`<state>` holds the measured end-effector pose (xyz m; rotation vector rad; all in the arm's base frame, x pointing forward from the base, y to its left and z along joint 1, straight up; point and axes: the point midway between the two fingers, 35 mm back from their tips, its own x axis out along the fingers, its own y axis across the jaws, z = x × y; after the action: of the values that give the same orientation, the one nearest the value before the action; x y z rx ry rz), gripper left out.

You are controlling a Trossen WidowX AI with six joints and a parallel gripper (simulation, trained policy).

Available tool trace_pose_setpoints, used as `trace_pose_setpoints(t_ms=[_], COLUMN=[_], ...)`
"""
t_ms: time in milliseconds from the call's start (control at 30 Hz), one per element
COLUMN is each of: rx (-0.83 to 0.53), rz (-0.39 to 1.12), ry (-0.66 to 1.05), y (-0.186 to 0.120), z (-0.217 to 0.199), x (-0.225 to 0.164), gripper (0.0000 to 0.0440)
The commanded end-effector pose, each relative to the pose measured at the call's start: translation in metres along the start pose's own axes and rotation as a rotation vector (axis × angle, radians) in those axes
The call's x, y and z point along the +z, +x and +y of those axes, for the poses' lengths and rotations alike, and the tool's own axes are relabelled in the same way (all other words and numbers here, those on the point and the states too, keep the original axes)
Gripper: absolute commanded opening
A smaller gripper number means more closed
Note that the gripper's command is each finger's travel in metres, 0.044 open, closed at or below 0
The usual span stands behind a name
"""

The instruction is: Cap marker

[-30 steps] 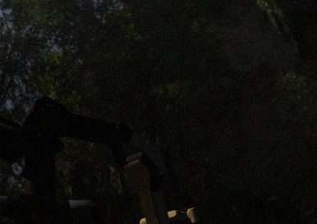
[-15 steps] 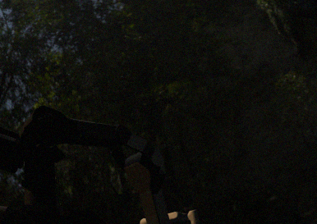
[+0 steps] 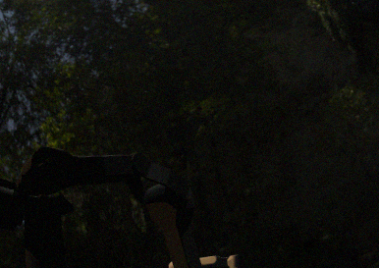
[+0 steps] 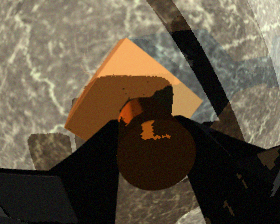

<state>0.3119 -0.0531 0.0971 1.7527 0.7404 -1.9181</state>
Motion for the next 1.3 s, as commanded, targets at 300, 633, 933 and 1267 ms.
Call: trace_pose_setpoints(t_ms=[300, 633, 933, 1267], rx=[-0.058, -0.088, -0.045, 0.024], rz=[-0.044, -0.052, -0.015, 0.026], ry=[-0.015, -0.014, -0.006, 0.007], y=[0.018, 0.018, 0.009, -0.024], z=[-0.011, -0.02, -0.018, -0.013], x=[0.008, 0.014, 0.014, 0.014], gripper=[0.0167, 0.0275, 0.044, 0.044])
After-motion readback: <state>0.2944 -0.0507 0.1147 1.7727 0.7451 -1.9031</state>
